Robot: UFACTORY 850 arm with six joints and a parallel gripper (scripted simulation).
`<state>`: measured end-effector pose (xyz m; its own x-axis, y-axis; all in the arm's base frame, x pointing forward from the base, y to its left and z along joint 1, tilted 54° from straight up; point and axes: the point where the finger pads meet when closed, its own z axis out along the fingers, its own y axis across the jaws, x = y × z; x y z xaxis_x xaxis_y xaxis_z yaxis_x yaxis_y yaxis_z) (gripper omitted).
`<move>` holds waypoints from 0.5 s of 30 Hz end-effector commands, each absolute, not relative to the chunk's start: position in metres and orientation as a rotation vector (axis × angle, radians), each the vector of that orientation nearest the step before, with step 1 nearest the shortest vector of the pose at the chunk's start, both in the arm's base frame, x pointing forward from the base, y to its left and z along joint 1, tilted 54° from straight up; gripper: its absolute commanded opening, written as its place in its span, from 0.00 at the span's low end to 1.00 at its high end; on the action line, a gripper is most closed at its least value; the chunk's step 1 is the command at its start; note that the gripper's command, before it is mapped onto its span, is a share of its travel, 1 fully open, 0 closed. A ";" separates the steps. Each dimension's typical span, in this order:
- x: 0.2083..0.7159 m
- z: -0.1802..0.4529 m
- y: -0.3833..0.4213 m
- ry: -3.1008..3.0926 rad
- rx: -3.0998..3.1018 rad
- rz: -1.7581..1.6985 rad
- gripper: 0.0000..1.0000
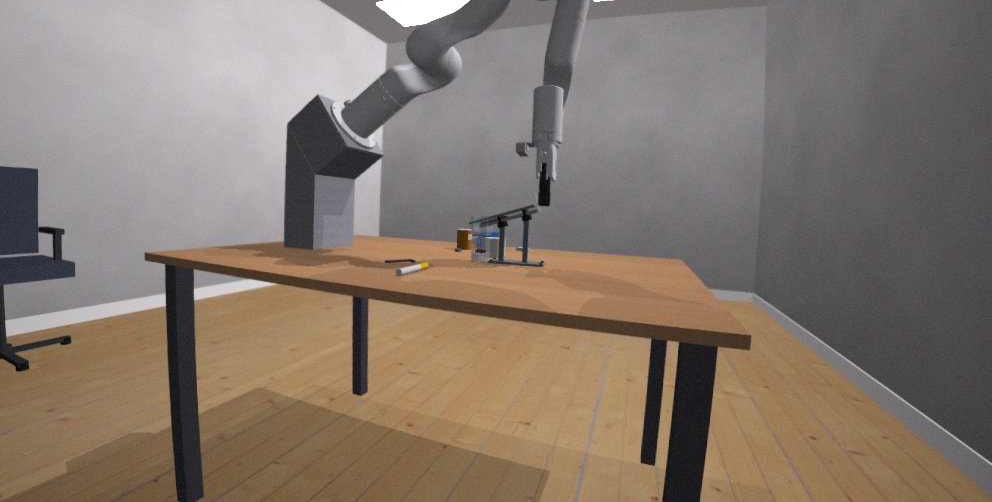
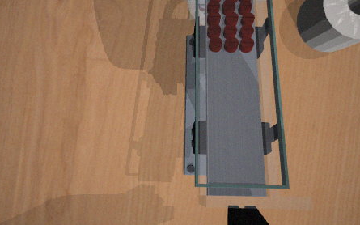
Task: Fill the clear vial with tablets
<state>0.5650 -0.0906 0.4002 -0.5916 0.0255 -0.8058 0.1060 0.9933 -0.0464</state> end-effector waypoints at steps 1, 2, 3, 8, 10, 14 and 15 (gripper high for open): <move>0.565 0.400 -0.091 2.204 0.091 -0.111 0.00; 0.565 0.400 -0.091 2.204 0.091 -0.111 0.00; 0.565 0.400 -0.091 2.204 0.091 -0.111 0.00; 0.565 0.400 -0.091 2.204 0.091 -0.111 0.00; 0.565 0.400 -0.091 2.204 0.091 -0.111 0.00; 0.567 0.406 -0.090 2.204 0.091 -0.111 0.00; 0.570 0.415 -0.090 2.204 0.091 -0.111 0.00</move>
